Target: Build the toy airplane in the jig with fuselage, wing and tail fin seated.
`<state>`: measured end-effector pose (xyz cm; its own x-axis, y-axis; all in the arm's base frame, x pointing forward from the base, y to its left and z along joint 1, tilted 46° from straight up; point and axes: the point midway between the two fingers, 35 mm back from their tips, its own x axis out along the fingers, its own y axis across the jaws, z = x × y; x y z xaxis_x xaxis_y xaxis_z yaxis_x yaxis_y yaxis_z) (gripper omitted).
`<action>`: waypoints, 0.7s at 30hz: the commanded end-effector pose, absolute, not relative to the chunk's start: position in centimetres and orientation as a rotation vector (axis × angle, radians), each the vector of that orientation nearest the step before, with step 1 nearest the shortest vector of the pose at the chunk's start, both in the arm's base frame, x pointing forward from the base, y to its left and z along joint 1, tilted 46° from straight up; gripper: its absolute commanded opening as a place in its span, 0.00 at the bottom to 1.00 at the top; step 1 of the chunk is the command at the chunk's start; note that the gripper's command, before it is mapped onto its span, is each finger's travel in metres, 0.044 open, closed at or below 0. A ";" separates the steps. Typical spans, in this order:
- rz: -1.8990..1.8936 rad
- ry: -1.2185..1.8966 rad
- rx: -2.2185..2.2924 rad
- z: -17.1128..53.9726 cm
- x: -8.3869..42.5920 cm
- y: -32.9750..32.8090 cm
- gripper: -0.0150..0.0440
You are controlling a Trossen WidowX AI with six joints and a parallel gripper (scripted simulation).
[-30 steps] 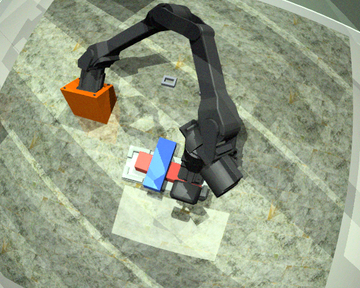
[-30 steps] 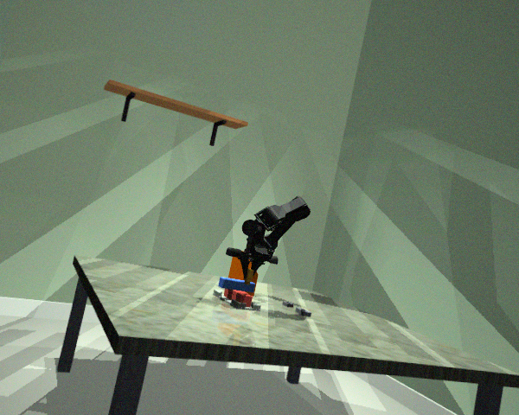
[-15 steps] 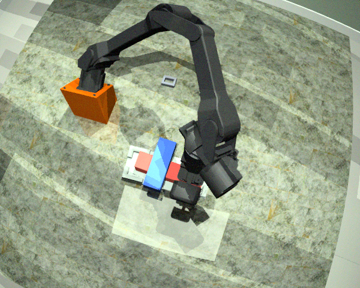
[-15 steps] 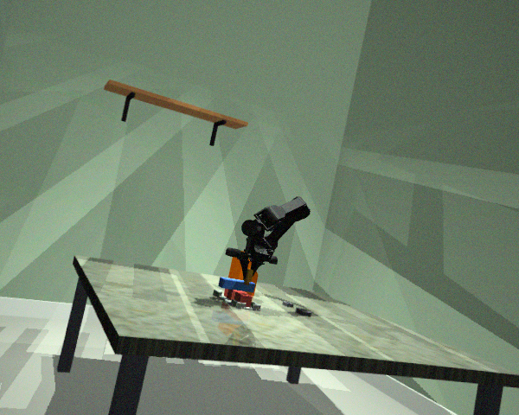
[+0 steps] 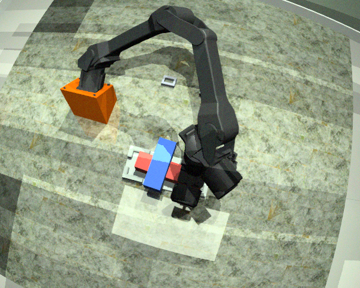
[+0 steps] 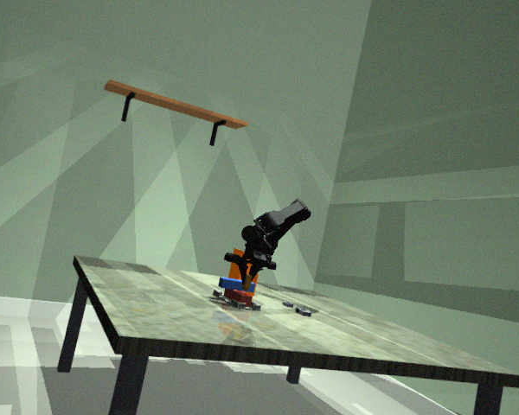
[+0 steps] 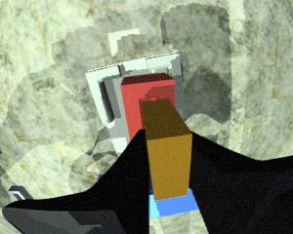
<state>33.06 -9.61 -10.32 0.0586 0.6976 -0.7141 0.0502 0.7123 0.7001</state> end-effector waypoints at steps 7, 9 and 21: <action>0.549 1.452 0.669 -11.6 33.0 -8.3 0.37; 0.550 1.451 0.670 -11.7 33.0 -8.2 0.37; 0.551 1.451 0.660 -11.6 33.0 -8.3 0.25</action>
